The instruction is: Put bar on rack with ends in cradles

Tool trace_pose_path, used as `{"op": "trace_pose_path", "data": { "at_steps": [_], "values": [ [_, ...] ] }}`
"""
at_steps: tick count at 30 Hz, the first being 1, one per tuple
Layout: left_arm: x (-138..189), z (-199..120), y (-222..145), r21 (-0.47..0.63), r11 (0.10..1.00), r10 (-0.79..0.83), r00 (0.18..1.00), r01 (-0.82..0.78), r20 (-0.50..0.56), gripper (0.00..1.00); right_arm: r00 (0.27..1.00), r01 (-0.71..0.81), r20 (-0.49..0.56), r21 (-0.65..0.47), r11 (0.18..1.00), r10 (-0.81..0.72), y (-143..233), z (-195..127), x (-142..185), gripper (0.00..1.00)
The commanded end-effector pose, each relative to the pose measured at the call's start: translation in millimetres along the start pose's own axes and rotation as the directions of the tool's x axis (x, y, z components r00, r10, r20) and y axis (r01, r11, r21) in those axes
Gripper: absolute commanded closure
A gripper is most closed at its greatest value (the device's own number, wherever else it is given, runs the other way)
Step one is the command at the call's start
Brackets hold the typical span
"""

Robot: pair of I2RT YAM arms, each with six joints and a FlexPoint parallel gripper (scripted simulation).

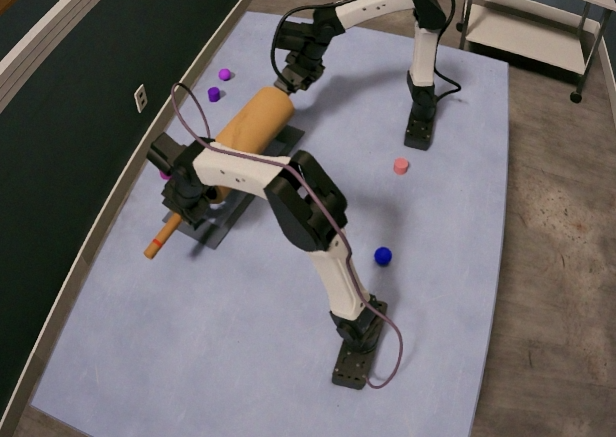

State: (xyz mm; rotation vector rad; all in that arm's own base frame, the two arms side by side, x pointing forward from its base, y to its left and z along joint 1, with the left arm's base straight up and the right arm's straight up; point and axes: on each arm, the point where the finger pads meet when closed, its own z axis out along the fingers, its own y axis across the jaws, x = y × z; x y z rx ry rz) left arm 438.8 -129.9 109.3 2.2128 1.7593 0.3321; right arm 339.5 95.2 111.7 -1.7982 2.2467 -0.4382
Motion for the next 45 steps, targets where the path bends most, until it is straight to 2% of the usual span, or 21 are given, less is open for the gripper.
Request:
{"op": "trace_pose_path", "data": {
  "at_steps": [1,11,26,45],
  "values": [
    [8,-13,35,-0.085,0.996,0.002,1.0,-0.004,-0.017,0.85,1.0,-0.006,0.027,0.081,0.997,0.004,-34,-8,-6,0.85],
    [8,8,43,-0.078,0.997,0.0,1.0,-0.001,-0.018,0.85,1.0,-0.005,0.031,0.077,0.997,0.003,-43,14,-7,0.85],
    [8,44,33,-0.081,0.997,-0.001,1.0,-0.001,-0.016,0.85,0.999,-0.006,0.033,0.078,0.997,0.004,-34,49,-7,0.85],
    [7,50,32,-0.08,0.997,-0.001,1.0,0.0,-0.014,0.85,0.999,-0.006,0.032,0.076,0.997,0.004,-32,55,-6,0.85]
  ]
}}
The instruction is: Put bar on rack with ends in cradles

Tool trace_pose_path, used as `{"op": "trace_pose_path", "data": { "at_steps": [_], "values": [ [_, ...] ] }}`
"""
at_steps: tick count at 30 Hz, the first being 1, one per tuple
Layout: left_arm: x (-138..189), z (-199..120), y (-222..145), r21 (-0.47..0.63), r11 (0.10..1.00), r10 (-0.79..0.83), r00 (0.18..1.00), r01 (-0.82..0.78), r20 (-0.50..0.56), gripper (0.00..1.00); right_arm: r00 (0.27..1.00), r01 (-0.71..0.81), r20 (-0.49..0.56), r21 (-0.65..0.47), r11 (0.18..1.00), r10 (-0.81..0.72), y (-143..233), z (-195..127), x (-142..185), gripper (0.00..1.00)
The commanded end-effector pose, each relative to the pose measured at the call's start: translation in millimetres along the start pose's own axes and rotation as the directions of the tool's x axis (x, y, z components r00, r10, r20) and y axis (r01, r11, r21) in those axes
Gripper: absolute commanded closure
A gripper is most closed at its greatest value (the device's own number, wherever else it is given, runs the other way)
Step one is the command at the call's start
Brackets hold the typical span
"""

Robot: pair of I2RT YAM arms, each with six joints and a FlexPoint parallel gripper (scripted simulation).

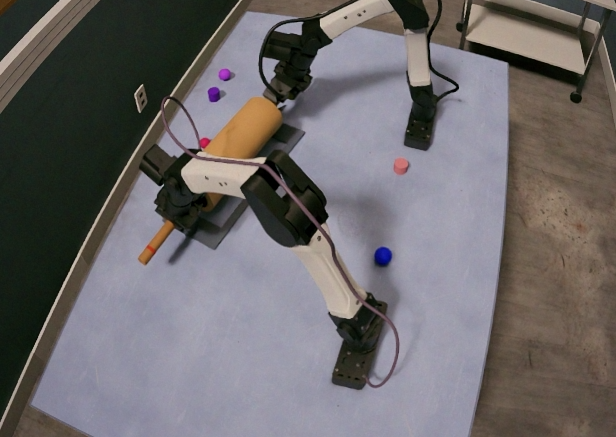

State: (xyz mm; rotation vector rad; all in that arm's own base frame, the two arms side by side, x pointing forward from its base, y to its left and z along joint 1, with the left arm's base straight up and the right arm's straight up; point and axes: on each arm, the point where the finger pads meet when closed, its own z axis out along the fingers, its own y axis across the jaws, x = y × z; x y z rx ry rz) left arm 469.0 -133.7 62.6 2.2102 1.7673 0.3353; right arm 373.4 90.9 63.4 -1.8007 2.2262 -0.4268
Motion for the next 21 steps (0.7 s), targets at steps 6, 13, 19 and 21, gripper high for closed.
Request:
{"op": "trace_pose_path", "data": {
  "at_steps": [6,13,19,21],
  "values": [
    [0,-5,7,-0.025,1.0,0.0,1.0,0.0,0.0,0.85,1.0,-0.004,0.009,0.02,1.0,0.004,-6,-4,-2,0.85],
    [0,-5,5,-0.019,1.0,0.0,1.0,0.0,0.001,0.85,1.0,-0.004,0.009,0.017,1.0,0.004,-5,-4,-2,0.85],
    [0,-5,5,-0.019,1.0,0.0,1.0,0.0,0.001,0.74,1.0,-0.004,0.009,0.017,1.0,0.004,-5,-4,-2,0.63],
    [0,-5,5,-0.019,1.0,0.0,1.0,0.0,0.001,0.52,1.0,-0.004,0.009,0.017,1.0,0.004,-5,-4,-2,0.41]
  ]
}}
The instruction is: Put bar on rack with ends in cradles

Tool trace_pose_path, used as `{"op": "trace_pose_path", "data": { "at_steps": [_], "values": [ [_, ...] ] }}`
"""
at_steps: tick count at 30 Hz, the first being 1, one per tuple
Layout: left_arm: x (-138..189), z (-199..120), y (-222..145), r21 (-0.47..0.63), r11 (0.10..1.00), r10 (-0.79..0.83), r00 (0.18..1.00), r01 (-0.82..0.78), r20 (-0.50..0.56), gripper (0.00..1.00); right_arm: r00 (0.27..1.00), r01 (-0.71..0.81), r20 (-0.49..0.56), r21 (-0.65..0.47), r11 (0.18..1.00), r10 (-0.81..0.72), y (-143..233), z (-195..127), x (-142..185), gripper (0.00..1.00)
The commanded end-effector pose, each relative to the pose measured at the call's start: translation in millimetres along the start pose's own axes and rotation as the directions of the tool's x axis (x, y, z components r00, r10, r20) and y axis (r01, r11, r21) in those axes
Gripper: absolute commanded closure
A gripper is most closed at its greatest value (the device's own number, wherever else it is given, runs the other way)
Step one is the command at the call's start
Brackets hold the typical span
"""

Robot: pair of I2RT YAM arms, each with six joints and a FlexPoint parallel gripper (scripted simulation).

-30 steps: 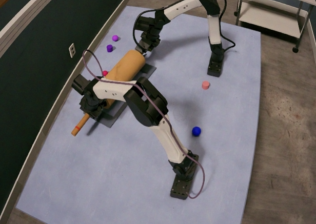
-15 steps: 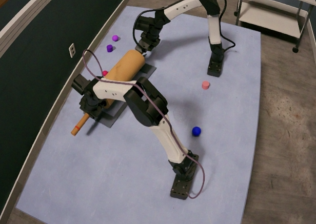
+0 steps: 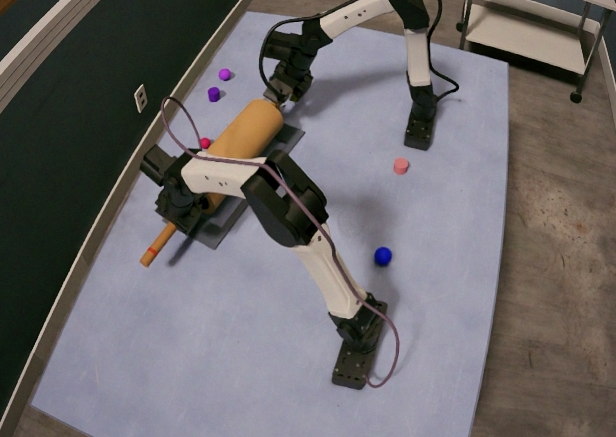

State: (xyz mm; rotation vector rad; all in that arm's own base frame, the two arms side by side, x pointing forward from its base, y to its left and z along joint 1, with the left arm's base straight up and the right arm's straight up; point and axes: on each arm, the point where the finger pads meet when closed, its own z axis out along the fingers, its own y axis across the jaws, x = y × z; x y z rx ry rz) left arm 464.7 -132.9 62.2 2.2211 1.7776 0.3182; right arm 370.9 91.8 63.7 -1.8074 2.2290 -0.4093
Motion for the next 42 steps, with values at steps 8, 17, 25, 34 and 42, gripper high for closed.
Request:
{"op": "trace_pose_path", "data": {
  "at_steps": [8,17,25,34,42],
  "values": [
    [0,-4,9,-0.037,0.999,0.001,1.0,-0.001,-0.001,0.0,1.0,-0.005,0.003,0.03,1.0,0.005,-7,-3,-1,0.0],
    [-3,-29,10,-0.101,0.995,-0.002,1.0,0.002,-0.002,0.0,1.0,-0.02,0.026,0.088,0.996,0.018,-6,-22,-6,0.0],
    [-4,-44,9,-0.099,0.995,-0.004,1.0,0.003,-0.004,0.0,0.999,-0.022,0.029,0.093,0.995,0.019,-10,-41,-8,0.0],
    [-4,-80,21,-0.11,0.994,-0.004,1.0,0.004,-0.005,0.0,0.999,-0.022,0.029,0.092,0.996,0.019,-18,-77,-6,0.0],
    [-1,-56,-2,-0.007,1.0,0.004,1.0,-0.004,0.004,0.0,1.0,0.0,-0.01,0.008,1.0,0.0,2,-58,0,0.0]
  ]
}}
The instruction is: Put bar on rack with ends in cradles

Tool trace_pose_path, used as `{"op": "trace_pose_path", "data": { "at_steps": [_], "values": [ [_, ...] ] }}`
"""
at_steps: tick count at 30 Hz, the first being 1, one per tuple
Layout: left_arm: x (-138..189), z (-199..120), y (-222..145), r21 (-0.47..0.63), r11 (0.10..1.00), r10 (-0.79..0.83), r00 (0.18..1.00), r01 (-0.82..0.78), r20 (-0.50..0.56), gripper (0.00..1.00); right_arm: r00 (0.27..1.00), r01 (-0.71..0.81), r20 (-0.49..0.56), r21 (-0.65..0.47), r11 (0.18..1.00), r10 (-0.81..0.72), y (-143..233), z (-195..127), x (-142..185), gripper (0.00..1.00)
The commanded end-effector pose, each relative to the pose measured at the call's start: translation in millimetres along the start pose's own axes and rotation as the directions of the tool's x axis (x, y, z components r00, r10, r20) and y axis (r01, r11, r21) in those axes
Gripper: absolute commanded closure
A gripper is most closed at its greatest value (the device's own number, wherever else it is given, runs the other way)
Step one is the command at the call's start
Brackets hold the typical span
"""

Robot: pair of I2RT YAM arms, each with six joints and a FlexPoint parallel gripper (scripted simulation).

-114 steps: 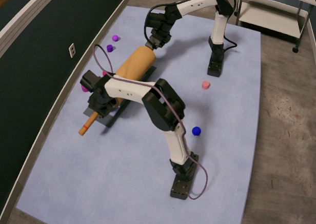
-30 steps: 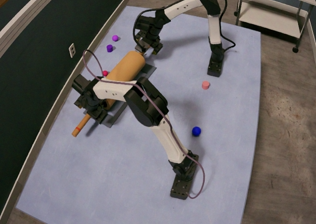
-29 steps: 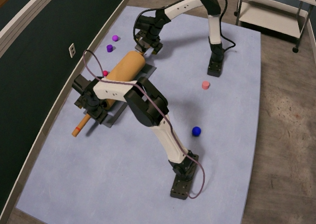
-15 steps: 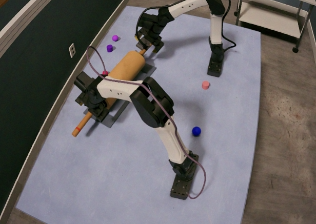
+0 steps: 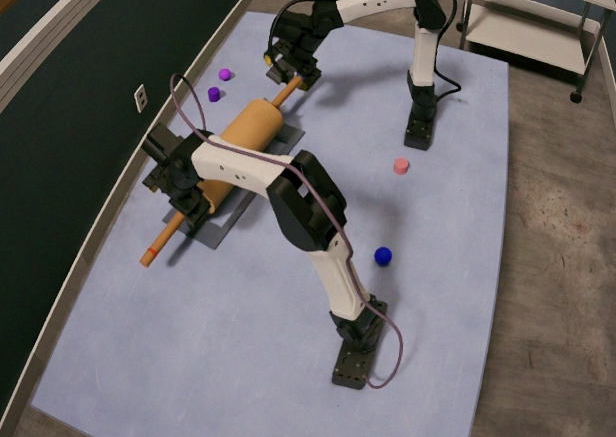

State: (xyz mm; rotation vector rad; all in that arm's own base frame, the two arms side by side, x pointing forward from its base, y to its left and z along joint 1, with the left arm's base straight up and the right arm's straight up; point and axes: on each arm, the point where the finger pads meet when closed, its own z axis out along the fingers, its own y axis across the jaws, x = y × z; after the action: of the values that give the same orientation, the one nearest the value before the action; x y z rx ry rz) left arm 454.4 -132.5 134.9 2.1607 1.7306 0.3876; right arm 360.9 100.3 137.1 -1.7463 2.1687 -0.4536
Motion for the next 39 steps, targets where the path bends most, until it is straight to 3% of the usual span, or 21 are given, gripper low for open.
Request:
{"op": "trace_pose_path", "data": {
  "at_steps": [1,6,11,13,15,21,28,30,39],
  "values": [
    [2,15,-20,0.083,0.997,0.005,1.0,-0.005,0.004,0.0,0.999,0.012,-0.045,-0.074,0.997,-0.016,19,14,8,0.0],
    [2,16,-24,0.1,0.994,-0.036,0.999,0.036,0.001,0.0,1.0,-0.007,-0.018,-0.061,0.998,0.006,17,9,5,0.0],
    [-7,-15,-8,0.045,0.967,-0.25,0.968,0.249,0.013,0.0,0.984,-0.137,0.117,0.016,0.99,0.134,-4,-14,1,0.0],
    [-7,-15,-8,0.045,0.967,-0.25,0.968,0.249,0.013,0.0,0.984,-0.137,0.117,0.016,0.99,0.134,-4,-14,1,0.0],
    [-10,-20,-8,0.05,0.932,-0.36,0.933,0.359,0.014,0.0,0.96,-0.219,0.191,0.048,0.975,0.206,-15,-28,3,0.0],
    [-18,-33,-4,0.048,0.807,-0.589,0.808,0.588,0.017,0.0,0.835,-0.46,0.397,0.123,0.879,0.381,-48,-77,20,0.0],
    [-26,-47,-1,0.052,0.609,-0.793,0.609,0.792,0.02,0.0,0.624,-0.693,0.607,0.138,0.708,0.492,-81,-128,39,0.0],
    [-26,-47,-1,0.052,0.609,-0.793,0.609,0.792,0.02,0.0,0.624,-0.693,0.607,0.138,0.708,0.492,-81,-128,39,0.0],
    [-35,-63,3,0.053,0.313,-0.95,0.312,0.948,0.024,0.0,0.305,-0.904,0.807,0.078,0.421,0.505,-120,-188,68,0.0]
  ]
}}
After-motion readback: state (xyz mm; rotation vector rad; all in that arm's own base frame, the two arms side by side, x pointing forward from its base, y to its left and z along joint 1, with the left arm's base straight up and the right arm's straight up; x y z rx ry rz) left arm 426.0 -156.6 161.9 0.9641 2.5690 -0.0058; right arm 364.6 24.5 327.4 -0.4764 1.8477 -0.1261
